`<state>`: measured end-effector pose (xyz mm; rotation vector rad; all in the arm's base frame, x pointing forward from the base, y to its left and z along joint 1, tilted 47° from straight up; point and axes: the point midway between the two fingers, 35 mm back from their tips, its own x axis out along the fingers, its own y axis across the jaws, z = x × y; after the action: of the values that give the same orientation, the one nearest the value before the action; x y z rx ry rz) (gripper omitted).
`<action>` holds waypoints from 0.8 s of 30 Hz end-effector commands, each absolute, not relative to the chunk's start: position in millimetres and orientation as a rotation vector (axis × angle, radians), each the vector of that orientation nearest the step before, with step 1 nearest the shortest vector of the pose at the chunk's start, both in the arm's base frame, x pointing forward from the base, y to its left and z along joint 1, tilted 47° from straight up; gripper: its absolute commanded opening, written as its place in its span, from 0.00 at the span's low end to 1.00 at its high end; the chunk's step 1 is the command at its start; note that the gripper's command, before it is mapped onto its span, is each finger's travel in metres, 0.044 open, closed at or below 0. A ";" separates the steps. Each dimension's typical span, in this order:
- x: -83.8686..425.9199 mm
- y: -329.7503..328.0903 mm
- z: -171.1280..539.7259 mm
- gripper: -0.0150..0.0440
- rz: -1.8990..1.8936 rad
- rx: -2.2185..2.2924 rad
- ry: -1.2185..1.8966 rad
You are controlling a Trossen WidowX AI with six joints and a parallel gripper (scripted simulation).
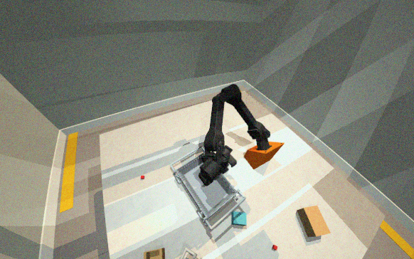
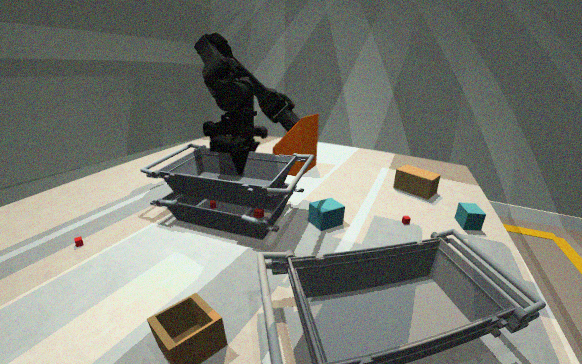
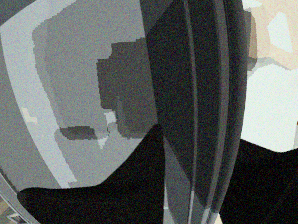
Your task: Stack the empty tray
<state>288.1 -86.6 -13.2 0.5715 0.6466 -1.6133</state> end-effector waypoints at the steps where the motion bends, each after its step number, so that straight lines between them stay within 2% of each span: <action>1: 285.1 -89.9 -14.3 0.33 -1.626 0.568 0.651; 24: 285.1 -89.9 -14.3 0.90 -1.626 0.568 0.651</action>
<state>285.3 -90.0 -14.3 0.5705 0.6494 -1.6268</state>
